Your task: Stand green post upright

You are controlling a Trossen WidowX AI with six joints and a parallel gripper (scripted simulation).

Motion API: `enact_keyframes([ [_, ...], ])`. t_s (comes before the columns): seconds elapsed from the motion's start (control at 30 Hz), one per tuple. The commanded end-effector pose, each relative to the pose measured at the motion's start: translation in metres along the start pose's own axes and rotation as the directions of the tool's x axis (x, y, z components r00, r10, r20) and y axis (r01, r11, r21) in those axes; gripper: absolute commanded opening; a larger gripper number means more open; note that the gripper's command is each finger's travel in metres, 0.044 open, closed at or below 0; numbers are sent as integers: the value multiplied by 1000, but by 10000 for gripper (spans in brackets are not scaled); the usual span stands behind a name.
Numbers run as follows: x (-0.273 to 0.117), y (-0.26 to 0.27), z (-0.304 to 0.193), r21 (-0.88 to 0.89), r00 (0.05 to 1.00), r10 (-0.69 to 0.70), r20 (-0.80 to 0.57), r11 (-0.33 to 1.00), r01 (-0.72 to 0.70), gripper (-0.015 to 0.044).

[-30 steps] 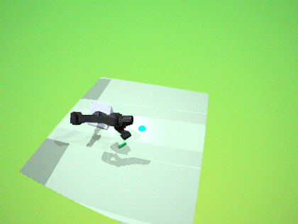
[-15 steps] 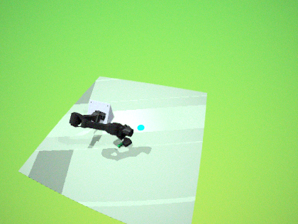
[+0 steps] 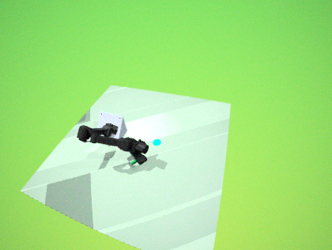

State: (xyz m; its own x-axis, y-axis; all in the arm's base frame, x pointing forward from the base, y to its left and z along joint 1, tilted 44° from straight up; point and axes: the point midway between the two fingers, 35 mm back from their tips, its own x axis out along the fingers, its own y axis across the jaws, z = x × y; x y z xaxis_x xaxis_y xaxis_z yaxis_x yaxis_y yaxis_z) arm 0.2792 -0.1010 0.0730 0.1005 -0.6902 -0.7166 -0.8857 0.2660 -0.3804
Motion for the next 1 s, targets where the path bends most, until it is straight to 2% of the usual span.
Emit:
enact_keyframes([
  [0.0,-3,0,0,-4,1000,1,-5,1000,-1,23],
  [0.97,-92,-2,4,-5,1000,8,4,1000,-8,23],
])
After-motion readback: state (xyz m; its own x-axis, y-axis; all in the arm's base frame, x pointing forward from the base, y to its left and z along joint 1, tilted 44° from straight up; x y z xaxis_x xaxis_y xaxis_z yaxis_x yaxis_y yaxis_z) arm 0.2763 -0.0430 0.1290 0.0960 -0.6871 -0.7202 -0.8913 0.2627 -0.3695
